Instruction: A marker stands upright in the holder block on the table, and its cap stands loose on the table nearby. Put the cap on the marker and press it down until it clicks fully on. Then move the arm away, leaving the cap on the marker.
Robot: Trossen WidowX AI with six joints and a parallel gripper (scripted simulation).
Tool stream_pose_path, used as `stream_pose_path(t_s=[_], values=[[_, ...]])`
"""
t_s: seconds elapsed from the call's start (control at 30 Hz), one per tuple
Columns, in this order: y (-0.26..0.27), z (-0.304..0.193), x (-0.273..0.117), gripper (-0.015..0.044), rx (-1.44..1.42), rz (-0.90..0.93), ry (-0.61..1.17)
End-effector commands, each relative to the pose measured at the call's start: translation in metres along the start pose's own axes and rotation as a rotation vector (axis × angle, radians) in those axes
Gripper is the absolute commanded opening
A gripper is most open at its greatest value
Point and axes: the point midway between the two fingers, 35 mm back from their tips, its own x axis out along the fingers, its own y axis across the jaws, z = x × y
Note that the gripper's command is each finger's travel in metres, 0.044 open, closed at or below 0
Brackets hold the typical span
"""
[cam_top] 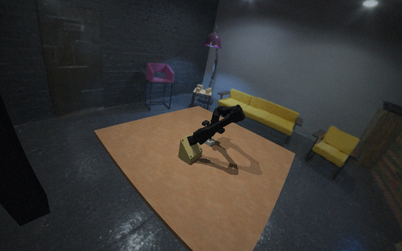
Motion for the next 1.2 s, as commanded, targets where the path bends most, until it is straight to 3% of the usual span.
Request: stream_pose_path(t_s=[0.0, 1.17], values=[[-0.002, -0.004, 0.020, 0.0000, 0.007, -0.012, 0.037], [-0.003, 0.001, 0.035, 0.0000, 0.007, -0.013, 0.037]])
